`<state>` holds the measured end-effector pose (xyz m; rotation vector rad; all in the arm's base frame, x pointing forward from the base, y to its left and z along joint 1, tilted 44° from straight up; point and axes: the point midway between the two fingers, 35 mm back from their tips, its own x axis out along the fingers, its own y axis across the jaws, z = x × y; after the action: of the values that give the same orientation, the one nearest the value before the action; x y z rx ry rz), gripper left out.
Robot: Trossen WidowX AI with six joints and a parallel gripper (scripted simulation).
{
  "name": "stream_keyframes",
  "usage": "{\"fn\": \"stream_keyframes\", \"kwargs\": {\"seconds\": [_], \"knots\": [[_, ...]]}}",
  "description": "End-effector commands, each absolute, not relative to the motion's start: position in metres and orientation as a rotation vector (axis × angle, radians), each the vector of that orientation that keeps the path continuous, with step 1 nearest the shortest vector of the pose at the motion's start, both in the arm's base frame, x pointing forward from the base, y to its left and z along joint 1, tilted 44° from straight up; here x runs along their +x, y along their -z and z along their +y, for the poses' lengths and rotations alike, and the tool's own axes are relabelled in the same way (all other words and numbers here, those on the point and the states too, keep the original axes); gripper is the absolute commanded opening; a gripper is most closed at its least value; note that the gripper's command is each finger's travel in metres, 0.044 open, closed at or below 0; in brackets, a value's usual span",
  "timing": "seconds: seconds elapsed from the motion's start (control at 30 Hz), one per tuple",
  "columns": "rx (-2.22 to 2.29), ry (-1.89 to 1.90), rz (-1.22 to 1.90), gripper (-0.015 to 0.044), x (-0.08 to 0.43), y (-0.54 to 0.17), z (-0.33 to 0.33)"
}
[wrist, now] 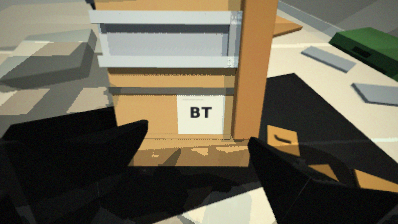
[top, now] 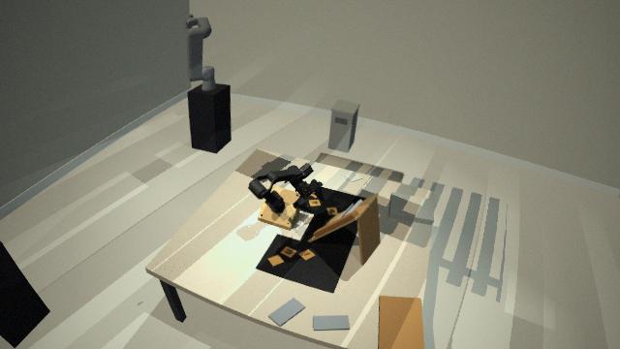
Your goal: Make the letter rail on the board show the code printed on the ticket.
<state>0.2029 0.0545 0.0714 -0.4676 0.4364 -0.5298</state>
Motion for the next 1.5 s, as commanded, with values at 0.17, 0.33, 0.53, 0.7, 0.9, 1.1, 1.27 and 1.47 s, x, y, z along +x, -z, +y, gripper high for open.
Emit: {"fn": "stream_keyframes", "kwargs": {"seconds": [0.17, 0.33, 0.53, 0.7, 0.9, 1.1, 1.27, 1.47], "knots": [[-0.510, 0.521, 0.464, 0.0440, 0.205, -0.074, 0.058], [-0.829, 0.387, 0.689, 0.0440, 0.224, -0.098, 0.092], [-1.210, 0.101, 0.907, 0.0440, 0.242, -0.138, 0.126], [-1.515, -0.219, 0.999, 0.0440, 0.250, -0.180, 0.146], [-1.660, -0.397, 1.005, 0.0440, 0.252, -0.201, 0.153], [-1.660, -0.397, 1.005, 0.0440, 0.252, -0.201, 0.153], [-1.660, -0.397, 1.005, 0.0440, 0.252, -0.201, 0.153], [-1.660, -0.397, 1.005, 0.0440, 0.252, -0.201, 0.153]]}}
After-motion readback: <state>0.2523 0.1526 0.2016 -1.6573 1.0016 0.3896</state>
